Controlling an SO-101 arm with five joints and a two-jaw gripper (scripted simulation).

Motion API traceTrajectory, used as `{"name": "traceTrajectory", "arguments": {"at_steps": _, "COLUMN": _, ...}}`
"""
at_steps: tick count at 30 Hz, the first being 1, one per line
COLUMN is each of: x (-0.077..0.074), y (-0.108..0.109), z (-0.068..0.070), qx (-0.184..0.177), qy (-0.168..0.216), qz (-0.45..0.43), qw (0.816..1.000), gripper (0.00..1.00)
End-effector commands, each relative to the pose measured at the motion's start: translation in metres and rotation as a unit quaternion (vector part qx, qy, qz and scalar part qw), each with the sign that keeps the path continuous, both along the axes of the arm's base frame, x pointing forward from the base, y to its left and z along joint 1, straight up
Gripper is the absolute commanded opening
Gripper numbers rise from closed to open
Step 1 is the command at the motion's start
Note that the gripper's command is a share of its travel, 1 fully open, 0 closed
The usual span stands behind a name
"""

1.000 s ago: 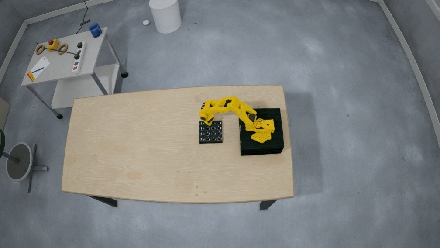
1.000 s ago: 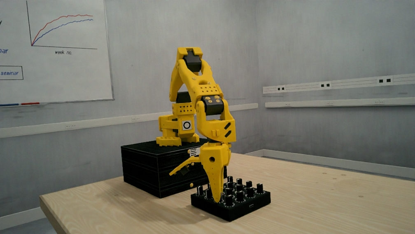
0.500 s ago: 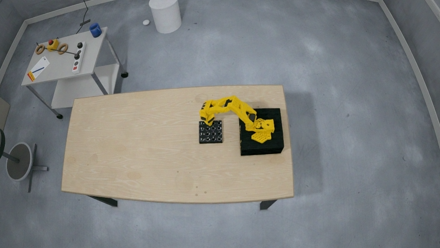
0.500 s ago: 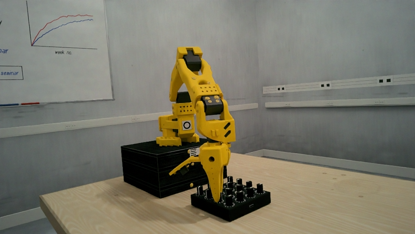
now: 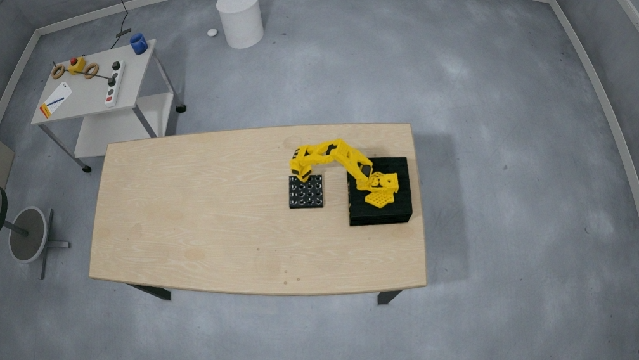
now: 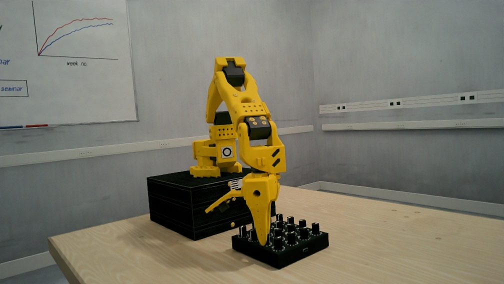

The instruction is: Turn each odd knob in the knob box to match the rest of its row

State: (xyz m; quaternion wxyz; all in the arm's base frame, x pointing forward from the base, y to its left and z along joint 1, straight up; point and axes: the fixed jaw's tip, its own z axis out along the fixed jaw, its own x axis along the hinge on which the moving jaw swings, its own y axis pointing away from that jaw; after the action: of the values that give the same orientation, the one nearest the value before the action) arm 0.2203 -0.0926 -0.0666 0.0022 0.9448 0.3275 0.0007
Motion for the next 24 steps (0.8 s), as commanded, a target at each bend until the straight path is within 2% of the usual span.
{"name": "traceTrajectory", "arguments": {"at_steps": 1, "x": -0.0019, "y": 0.0019, "z": -0.0002, "qx": 0.002, "qy": 0.002, "qz": 0.001, "qw": 1.000, "gripper": 0.05}}
{"name": "traceTrajectory", "arguments": {"at_steps": 20, "x": -0.0019, "y": 0.0019, "z": -0.0002, "qx": 0.002, "qy": 0.002, "qz": 0.001, "qw": 1.000, "gripper": 0.01}}
{"name": "traceTrajectory", "arguments": {"at_steps": 24, "x": -0.0023, "y": 0.0017, "z": -0.0002, "qx": 0.002, "qy": 0.002, "qz": -0.033, "qw": 0.999, "gripper": 0.01}}
